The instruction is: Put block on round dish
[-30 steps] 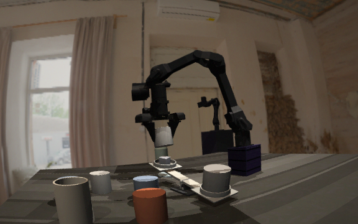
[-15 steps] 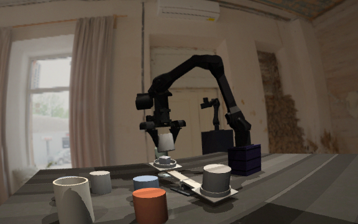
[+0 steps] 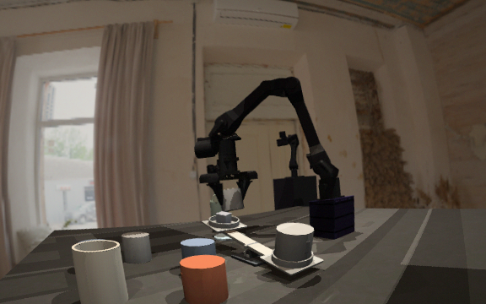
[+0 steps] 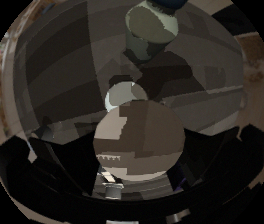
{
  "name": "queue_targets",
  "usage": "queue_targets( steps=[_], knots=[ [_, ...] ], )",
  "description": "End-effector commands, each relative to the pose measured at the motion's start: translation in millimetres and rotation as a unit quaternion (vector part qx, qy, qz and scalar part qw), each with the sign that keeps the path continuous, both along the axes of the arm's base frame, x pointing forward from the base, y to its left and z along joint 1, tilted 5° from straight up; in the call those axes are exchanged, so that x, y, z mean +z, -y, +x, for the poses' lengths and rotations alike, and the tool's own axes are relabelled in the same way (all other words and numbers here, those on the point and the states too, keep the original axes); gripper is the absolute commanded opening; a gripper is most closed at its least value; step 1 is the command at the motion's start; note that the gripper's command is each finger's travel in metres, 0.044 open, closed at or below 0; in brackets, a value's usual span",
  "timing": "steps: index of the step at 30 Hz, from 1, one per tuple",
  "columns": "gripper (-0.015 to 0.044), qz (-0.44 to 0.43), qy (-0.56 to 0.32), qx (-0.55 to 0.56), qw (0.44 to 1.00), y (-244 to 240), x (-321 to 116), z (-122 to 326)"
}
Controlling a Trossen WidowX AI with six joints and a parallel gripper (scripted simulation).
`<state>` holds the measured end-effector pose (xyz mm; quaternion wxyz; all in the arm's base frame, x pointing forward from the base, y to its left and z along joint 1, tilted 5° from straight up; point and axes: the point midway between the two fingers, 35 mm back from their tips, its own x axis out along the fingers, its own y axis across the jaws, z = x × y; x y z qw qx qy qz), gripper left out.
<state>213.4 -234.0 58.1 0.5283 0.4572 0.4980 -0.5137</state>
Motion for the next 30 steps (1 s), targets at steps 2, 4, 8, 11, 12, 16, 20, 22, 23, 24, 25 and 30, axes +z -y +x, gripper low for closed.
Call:
queue_targets(
  steps=[2,4,8,11,12,16,20,22,23,24,25,30],
  knots=[
    [0.0000,-0.003,0.006,0.000,1.000,12.1,-2.9,-15.2],
    [0.0000,-0.004,0.006,-0.002,1.000,16.8,-5.3,-22.2],
    [0.0000,-0.006,0.007,-0.005,1.000,25.6,-10.1,-36.5],
    [0.0000,-0.007,0.008,-0.007,1.000,31.5,-13.6,-47.4],
    [0.0000,-0.008,0.007,-0.007,1.000,33.5,-14.8,-51.3],
    [0.0000,-0.009,0.005,-0.004,1.000,40.7,-19.5,-67.1],
    [0.0000,-0.011,0.003,-0.001,1.000,46.9,-24.2,-83.3],
    [0.0000,-0.011,0.002,0.000,1.000,48.7,-25.7,-88.7],
    [0.0000,-0.011,0.002,0.000,1.000,48.9,-25.9,-89.4],
    [0.0000,-0.011,0.002,0.000,1.000,49.0,-26.9,-89.4],
    [0.0000,-0.011,0.002,0.000,1.000,49.3,-28.5,-89.4],
    [0.0000,-0.011,0.002,0.000,1.000,51.7,-47.0,-89.6]
  ],
)
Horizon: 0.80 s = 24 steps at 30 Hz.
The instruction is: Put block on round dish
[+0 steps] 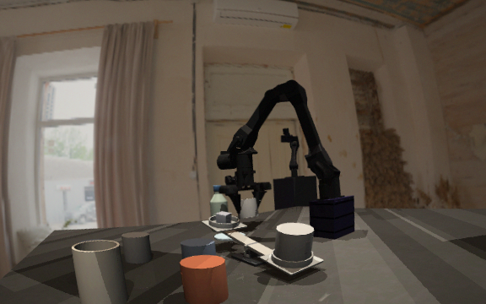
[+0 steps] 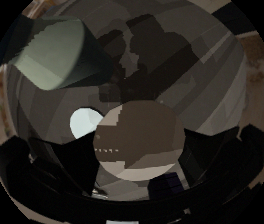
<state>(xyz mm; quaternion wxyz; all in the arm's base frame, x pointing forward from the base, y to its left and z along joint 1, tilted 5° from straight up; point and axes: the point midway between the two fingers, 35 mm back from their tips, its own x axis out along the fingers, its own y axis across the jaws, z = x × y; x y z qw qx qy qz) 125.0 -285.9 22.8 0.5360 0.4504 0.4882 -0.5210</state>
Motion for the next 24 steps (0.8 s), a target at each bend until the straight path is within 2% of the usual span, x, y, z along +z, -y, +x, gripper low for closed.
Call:
queue_targets(
  steps=[1,20,24],
  knots=[
    [0.0000,0.005,0.000,0.001,1.000,0.2,-16.8,-1.4],
    [0.0000,0.005,0.000,0.001,1.000,3.0,-48.5,-2.5],
    [0.0105,0.005,-0.003,-0.001,1.000,2.5,-44.0,-2.9]
  ],
)
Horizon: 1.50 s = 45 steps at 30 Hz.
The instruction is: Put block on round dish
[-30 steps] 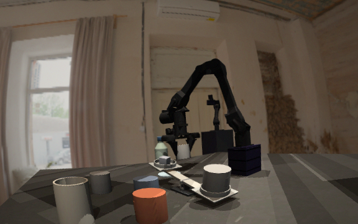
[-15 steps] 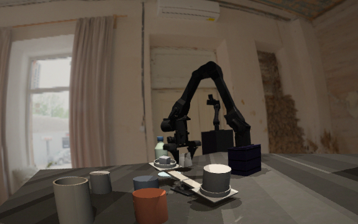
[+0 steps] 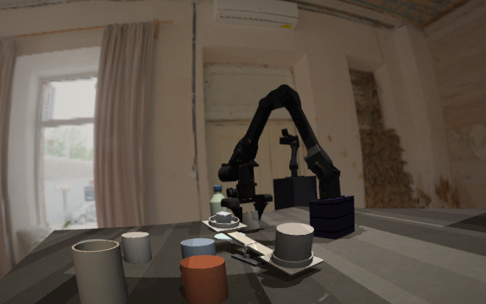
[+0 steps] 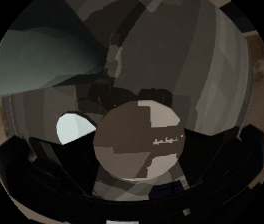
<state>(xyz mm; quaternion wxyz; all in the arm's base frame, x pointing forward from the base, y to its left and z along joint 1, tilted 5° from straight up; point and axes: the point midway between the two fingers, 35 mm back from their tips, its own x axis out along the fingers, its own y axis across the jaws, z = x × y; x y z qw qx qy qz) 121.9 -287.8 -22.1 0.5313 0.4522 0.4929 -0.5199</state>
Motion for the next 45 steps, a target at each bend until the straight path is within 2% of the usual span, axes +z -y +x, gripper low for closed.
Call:
queue_targets(
  steps=[1,13,17,22,29,35,45],
  knots=[
    [0.0131,-0.001,0.001,0.000,1.000,0.6,0.8,0.3],
    [0.0440,-0.001,0.001,0.000,1.000,0.4,9.4,0.9],
    [0.0440,-0.001,0.003,0.001,1.000,-4.6,52.0,2.1],
    [0.0440,-0.001,0.003,0.001,1.000,-5.0,54.2,2.1],
    [0.0260,-0.045,0.023,0.044,0.998,-6.4,75.1,29.3],
    [0.0260,-0.034,0.025,0.092,0.995,-30.1,77.9,69.1],
    [0.0260,-0.002,0.012,0.205,0.979,-119.8,84.5,153.7]
  ],
)
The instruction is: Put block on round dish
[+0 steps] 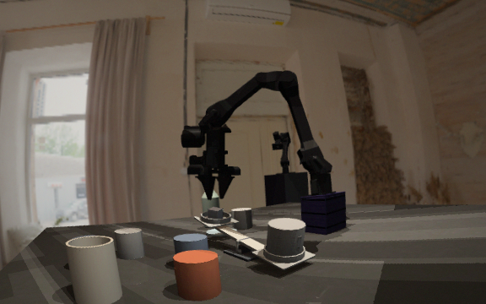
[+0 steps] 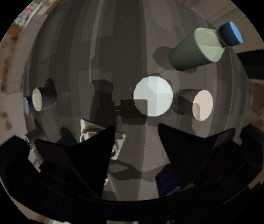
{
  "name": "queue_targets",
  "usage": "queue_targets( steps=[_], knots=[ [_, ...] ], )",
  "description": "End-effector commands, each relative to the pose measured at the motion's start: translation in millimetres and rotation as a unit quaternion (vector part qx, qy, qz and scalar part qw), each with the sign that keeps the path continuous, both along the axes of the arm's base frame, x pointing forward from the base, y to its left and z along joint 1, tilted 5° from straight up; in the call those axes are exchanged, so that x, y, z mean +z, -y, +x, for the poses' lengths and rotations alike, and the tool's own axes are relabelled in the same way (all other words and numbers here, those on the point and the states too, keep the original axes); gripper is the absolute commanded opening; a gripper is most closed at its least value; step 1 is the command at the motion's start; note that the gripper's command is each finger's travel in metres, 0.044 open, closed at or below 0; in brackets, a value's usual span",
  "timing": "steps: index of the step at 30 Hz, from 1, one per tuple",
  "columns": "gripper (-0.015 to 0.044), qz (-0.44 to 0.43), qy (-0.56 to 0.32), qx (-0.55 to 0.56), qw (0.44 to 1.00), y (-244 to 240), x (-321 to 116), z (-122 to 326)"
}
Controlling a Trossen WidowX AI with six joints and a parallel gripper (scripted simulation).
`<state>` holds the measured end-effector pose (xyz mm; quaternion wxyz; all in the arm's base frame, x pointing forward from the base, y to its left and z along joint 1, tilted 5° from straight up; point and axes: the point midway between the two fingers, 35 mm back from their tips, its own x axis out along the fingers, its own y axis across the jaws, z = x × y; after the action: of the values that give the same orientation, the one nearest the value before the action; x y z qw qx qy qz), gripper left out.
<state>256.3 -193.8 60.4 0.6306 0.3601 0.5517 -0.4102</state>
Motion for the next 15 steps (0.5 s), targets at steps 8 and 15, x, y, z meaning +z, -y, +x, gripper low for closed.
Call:
queue_targets(
  steps=[8,15],
  knots=[
    [0.0260,0.013,-0.035,0.068,0.997,-86.3,6.3,48.3],
    [0.0260,0.013,-0.035,0.068,0.997,-85.0,-8.7,48.2]
  ],
)
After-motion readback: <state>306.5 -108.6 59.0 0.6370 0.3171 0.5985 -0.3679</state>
